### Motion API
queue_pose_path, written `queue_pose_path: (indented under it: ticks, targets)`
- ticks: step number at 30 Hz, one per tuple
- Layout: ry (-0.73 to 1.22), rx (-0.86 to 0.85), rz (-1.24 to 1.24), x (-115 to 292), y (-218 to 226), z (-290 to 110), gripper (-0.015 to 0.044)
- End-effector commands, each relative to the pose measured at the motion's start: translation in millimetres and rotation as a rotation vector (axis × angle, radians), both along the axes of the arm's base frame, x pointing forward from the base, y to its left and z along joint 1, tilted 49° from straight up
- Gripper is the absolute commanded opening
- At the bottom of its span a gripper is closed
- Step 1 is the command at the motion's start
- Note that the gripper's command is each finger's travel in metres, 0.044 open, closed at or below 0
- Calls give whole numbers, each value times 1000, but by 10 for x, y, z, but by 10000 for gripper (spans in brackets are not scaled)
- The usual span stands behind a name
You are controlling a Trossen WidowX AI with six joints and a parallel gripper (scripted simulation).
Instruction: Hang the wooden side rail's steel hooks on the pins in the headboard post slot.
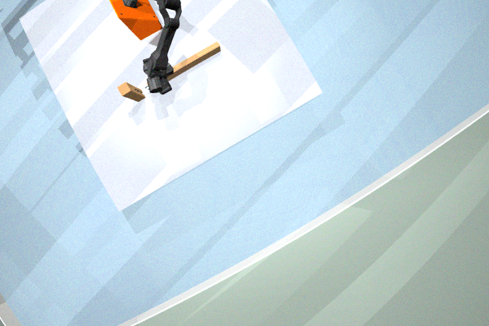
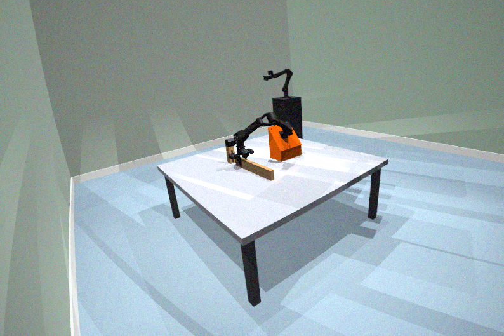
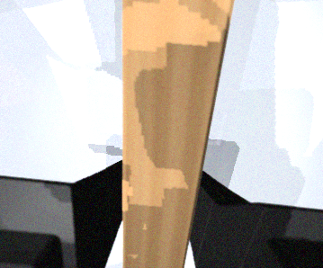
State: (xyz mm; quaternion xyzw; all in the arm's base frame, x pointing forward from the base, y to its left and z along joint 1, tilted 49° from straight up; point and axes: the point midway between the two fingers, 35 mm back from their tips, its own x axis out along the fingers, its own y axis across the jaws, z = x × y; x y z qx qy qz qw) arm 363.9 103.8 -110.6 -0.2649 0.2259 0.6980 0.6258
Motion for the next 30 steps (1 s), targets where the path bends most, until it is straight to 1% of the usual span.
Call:
queue_pose_path:
  ticks: [1,30]
  targets:
    - [-3,0,-3,6,-14,6,0]
    - [-3,0,-3,10,-51,37,0]
